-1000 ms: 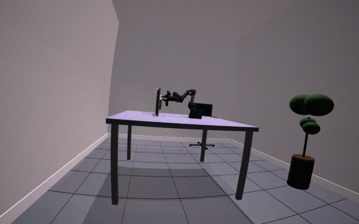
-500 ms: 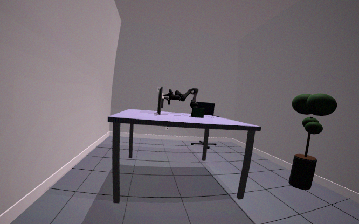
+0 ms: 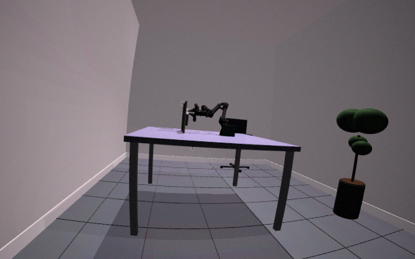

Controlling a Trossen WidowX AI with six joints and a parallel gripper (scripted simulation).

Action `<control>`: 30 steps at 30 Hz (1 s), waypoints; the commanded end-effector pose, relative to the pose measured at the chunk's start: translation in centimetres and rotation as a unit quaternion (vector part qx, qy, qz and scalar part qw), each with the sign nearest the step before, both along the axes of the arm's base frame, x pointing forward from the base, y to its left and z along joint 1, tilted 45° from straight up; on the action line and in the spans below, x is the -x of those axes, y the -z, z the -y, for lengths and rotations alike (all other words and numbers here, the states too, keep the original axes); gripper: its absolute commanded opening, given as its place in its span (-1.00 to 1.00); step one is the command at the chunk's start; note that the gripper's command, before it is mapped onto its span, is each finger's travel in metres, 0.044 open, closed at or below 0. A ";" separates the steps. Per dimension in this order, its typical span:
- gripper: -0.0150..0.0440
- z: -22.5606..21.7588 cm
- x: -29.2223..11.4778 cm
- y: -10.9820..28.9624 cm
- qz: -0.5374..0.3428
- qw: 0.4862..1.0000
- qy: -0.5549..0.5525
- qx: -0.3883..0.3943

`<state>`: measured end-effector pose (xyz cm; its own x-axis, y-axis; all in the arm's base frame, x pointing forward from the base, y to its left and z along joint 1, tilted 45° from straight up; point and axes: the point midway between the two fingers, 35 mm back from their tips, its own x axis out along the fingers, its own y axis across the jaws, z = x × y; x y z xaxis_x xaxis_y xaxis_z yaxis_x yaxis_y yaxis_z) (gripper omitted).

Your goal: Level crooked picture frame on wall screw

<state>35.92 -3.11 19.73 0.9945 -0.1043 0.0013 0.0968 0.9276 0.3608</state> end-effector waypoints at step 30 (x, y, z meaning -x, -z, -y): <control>-0.49 0.0 0.0 -1.1 0.006 1.000 -0.003 -0.001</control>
